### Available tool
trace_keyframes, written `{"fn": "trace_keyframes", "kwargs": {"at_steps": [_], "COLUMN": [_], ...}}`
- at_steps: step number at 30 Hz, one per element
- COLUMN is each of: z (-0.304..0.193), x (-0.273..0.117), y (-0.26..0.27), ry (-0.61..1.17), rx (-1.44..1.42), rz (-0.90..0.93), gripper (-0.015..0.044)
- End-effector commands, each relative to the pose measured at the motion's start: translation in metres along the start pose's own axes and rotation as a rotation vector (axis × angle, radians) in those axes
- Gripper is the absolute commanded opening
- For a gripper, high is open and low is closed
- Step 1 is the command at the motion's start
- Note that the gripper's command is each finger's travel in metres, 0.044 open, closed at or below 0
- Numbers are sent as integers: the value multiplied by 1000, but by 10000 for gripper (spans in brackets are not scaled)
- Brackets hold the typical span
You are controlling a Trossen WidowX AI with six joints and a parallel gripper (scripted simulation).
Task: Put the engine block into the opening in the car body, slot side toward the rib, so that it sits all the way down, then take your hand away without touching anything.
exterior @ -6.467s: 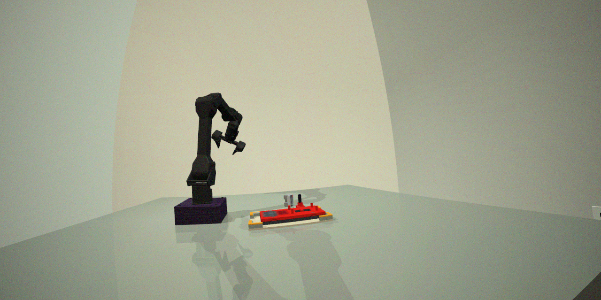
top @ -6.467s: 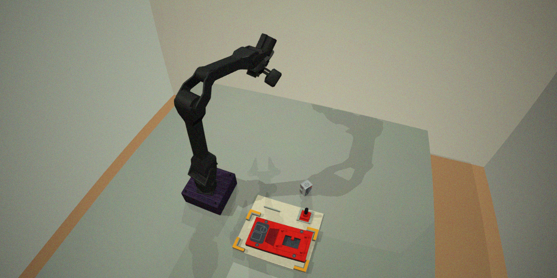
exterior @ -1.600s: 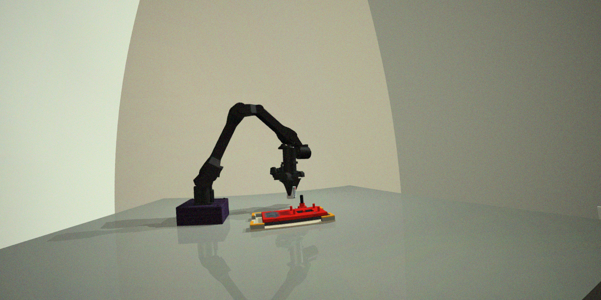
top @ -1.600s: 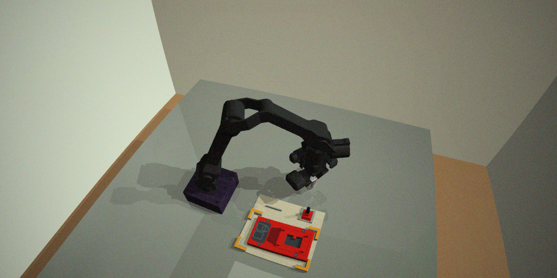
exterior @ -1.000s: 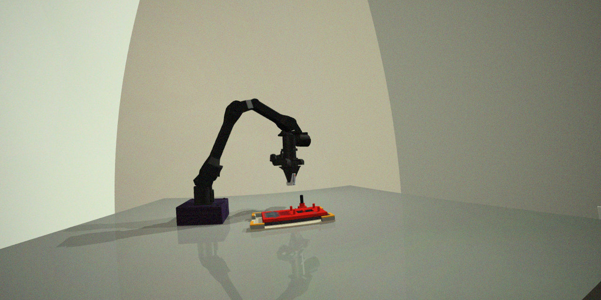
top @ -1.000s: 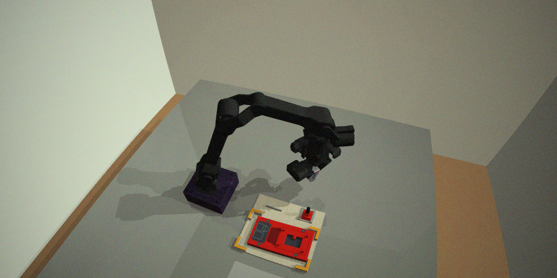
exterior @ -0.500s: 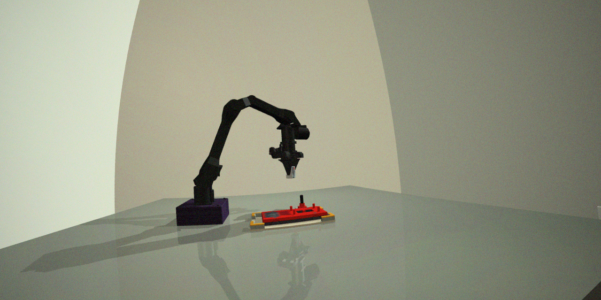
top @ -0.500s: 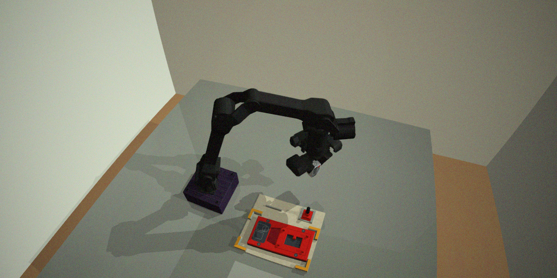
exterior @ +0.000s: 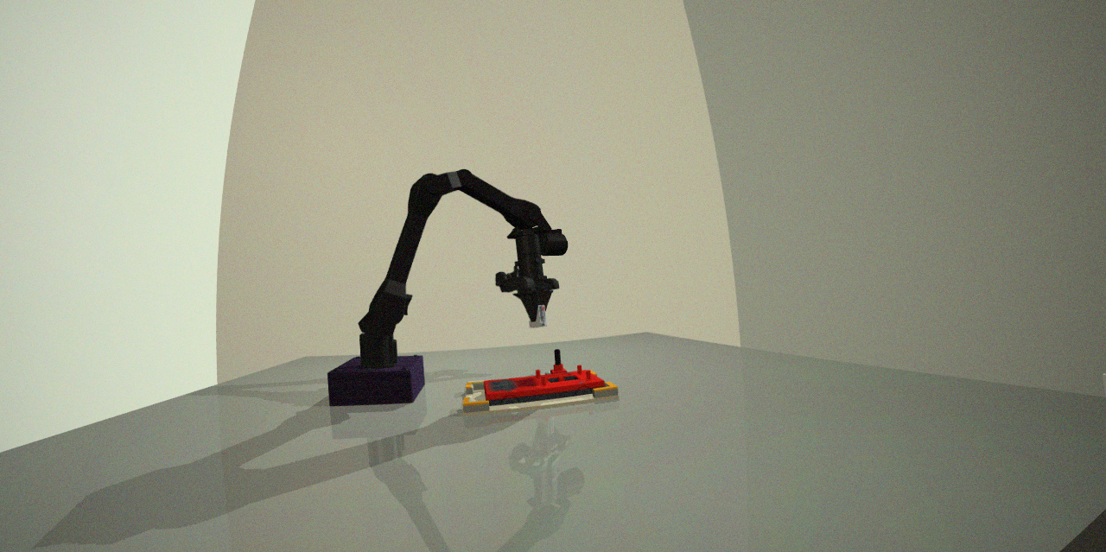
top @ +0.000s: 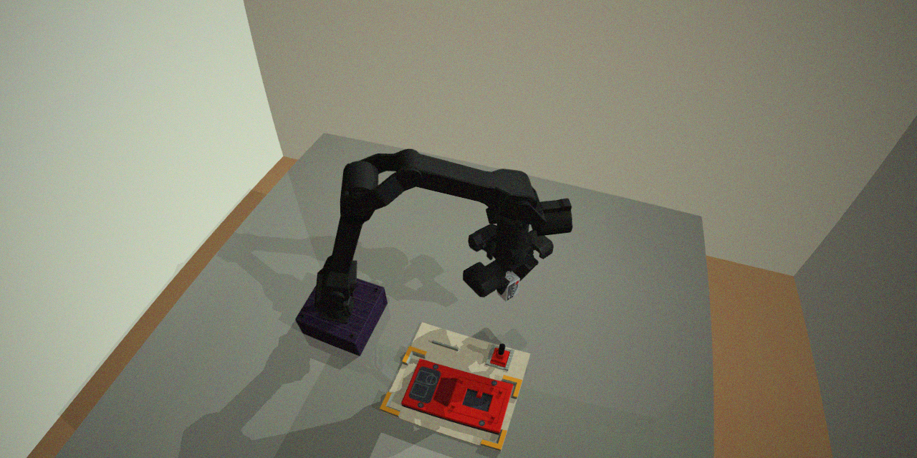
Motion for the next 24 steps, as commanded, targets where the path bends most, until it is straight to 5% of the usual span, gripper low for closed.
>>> {"fn": "trace_keyframes", "kwargs": {"at_steps": [1, 18, 24], "z": [10, 70, 74], "x": [-3, 20, 36], "y": [0, -4, -4], "ry": [74, 633, 656], "rx": [0, 4, 5], "rz": [-1, 27, 25], "gripper": [0, 0, 0]}}
Point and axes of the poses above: the point midway between the two fingers, 35 mm back from their tips, its own x axis out along the fingers, its own y axis across the jaws, z = x × y, the point moved 8 cm from there along -x, back along the fingers, and after that the axes turned 3 degrees about -x, right-handed, at the moved point
